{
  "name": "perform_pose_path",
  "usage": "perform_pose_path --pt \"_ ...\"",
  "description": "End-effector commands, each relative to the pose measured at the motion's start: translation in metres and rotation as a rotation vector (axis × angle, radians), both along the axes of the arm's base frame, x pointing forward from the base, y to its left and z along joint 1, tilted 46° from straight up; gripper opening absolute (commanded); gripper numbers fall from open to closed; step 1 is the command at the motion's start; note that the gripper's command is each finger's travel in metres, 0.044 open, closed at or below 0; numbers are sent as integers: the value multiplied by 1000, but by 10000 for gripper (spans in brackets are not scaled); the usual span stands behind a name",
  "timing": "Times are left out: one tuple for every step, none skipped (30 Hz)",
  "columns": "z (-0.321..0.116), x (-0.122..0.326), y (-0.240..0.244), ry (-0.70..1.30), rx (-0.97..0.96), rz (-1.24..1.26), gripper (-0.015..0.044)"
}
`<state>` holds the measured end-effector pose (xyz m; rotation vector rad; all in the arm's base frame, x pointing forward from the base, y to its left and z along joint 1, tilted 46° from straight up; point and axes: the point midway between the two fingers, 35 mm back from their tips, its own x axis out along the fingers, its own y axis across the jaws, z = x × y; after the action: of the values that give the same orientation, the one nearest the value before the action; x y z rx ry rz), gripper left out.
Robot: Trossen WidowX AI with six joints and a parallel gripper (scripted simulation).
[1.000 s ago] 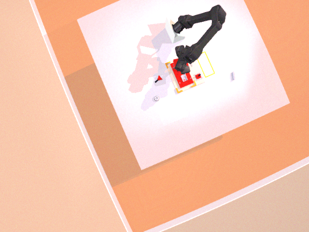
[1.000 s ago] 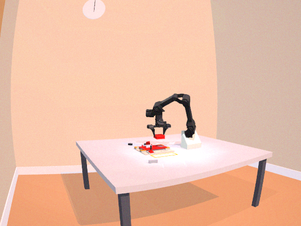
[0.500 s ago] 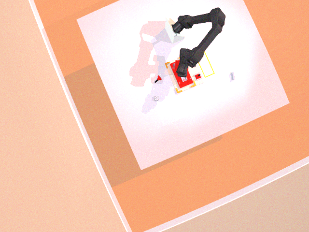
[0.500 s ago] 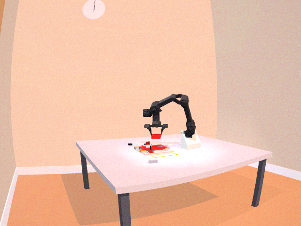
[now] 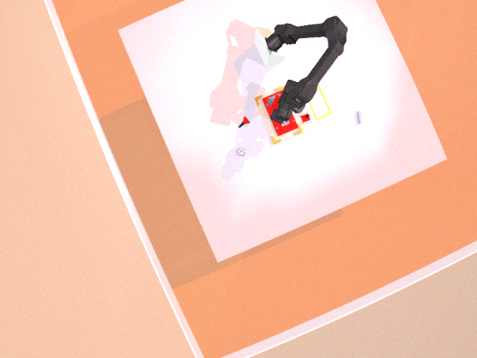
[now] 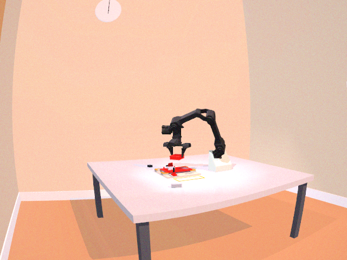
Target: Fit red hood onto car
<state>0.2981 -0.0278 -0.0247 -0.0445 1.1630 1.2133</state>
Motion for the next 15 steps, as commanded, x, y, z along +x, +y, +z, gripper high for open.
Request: perform_pose_path --pt "1 8 0 58 -8 -67 0" --pt "1 9 1 74 -11 -83 0" --pt "1 11 1 90 -13 -99 0" --pt "1 12 1 106 -16 -116 0" --pt "2 13 1 122 -18 -132 0" --pt "2 15 2 138 -21 -148 0" --pt "2 16 2 153 -23 -165 0" --pt "2 18 2 169 -25 -181 0" --pt "2 19 2 185 -28 -197 0" --pt "2 21 3 201 -30 -213 0" --pt "2 22 3 217 -33 -230 0" --pt "2 24 3 233 -35 -246 0" --pt "2 25 4 249 -37 -262 0" --pt "2 27 4 265 -40 -279 0" --pt "3 28 4 280 -42 -295 0"
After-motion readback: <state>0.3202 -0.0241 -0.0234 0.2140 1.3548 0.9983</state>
